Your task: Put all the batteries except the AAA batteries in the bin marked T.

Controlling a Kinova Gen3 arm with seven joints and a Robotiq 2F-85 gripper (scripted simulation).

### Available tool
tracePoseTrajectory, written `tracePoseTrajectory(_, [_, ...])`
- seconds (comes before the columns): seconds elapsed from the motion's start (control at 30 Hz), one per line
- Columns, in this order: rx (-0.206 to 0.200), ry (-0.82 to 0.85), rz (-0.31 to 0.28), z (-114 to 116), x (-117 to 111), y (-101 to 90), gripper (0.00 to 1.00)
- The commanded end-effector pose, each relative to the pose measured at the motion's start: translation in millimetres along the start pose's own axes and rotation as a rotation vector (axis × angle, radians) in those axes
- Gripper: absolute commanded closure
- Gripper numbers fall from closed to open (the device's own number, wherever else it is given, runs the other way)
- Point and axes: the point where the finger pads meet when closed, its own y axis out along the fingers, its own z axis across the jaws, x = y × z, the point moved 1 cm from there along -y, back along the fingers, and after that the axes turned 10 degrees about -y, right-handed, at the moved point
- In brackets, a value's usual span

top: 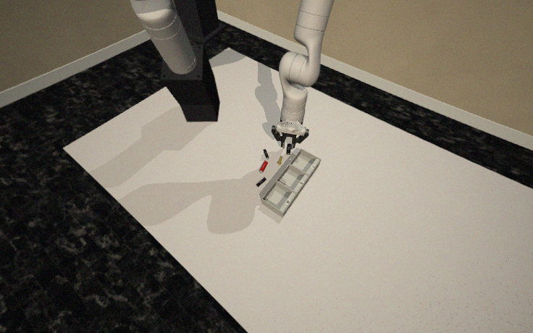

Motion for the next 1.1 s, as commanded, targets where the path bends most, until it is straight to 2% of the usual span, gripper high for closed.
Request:
tracePoseTrajectory(0.0, [0.002,-0.001,0.001,0,0,1.1,0.71])
tracePoseTrajectory(0.43, [0.002,-0.001,0.001,-5,0,1.1,0.71])
tracePoseTrajectory(0.73, [0.002,-0.001,0.001,-5,0,13.1,0.71])
tracePoseTrajectory(1.07, [0.002,-0.001,0.001,-5,0,13.1,0.71])
